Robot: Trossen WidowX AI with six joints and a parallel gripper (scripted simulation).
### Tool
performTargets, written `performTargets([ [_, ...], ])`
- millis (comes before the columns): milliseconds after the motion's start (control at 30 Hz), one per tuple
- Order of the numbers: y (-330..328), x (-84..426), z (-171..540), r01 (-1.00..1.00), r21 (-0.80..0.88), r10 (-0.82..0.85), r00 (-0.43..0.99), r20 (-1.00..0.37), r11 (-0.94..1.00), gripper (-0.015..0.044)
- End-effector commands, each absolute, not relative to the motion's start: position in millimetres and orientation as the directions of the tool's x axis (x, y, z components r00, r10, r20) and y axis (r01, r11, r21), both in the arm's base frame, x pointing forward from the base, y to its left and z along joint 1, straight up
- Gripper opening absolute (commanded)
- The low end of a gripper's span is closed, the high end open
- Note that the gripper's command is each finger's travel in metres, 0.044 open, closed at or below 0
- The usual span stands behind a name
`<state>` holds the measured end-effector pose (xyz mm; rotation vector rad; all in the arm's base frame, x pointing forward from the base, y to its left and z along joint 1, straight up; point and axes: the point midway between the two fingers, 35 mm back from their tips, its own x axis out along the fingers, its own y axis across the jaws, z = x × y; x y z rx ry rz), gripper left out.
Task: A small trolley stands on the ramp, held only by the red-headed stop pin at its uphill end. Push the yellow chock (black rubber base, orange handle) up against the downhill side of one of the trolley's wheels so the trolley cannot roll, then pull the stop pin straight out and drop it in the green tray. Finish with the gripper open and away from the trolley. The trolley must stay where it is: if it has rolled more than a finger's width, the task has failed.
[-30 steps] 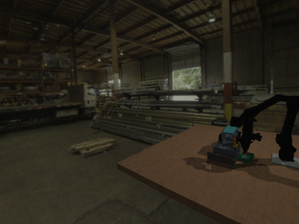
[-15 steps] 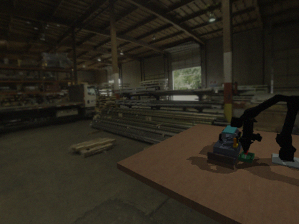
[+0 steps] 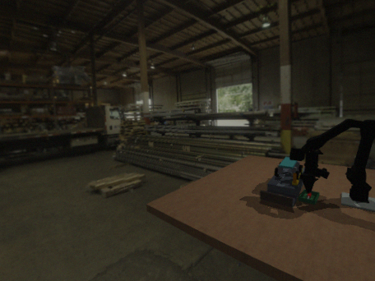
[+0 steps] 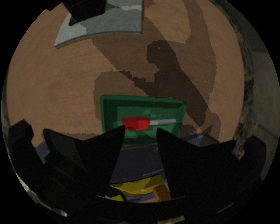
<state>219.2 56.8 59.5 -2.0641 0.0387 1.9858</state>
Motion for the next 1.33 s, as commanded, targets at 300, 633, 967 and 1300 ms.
performTargets([
  [300,56.2,218.8,58.7,-0.209,-0.179,0.171,0.057,-0.984,-0.961,0.0340],
  [633,55.7,217.3,82.1,-0.203,-0.181,0.173,0.055,-0.983,-0.962,0.0366],
  [967,55.0,216.6,112.1,-0.203,-0.181,0.173,0.055,-0.983,-0.962,0.0440],
  [1300,55.2,215.3,144.2,-0.203,-0.181,0.173,0.055,-0.983,-0.962,0.0440],
])
